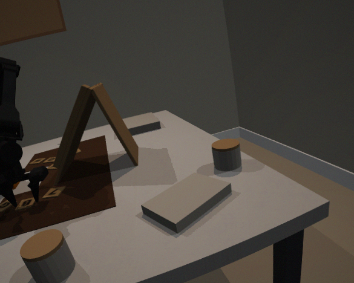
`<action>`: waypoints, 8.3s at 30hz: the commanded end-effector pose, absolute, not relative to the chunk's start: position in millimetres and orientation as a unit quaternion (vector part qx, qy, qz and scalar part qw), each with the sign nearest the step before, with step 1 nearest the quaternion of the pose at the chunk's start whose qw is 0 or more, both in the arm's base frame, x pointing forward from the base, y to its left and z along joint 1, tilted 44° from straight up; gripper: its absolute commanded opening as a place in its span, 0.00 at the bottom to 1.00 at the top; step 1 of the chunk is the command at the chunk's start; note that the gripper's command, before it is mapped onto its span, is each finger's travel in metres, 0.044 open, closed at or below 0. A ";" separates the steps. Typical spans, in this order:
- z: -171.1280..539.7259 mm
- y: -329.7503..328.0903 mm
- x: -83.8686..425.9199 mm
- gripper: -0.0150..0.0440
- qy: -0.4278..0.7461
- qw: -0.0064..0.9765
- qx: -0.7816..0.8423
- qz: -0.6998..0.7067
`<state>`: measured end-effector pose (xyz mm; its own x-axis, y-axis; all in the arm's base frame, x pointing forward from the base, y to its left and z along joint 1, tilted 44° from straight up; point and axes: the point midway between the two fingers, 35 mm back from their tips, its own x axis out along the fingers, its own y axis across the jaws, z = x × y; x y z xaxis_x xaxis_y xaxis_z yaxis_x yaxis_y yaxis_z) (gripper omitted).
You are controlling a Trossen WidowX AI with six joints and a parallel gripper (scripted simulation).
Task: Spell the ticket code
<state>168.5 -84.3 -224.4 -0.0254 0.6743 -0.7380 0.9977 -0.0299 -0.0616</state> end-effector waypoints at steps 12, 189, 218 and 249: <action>-224.8 -84.0 168.7 0.71 0.644 0.260 0.649 -0.310; 159.9 28.5 353.8 0.25 0.338 0.853 0.395 -0.052; 175.6 119.3 350.2 0.25 0.316 0.871 0.368 0.071; 165.6 120.2 357.8 0.25 0.316 0.871 0.368 0.071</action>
<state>358.5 121.7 165.9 0.7881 0.3555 -0.5025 0.1113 0.7206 0.6844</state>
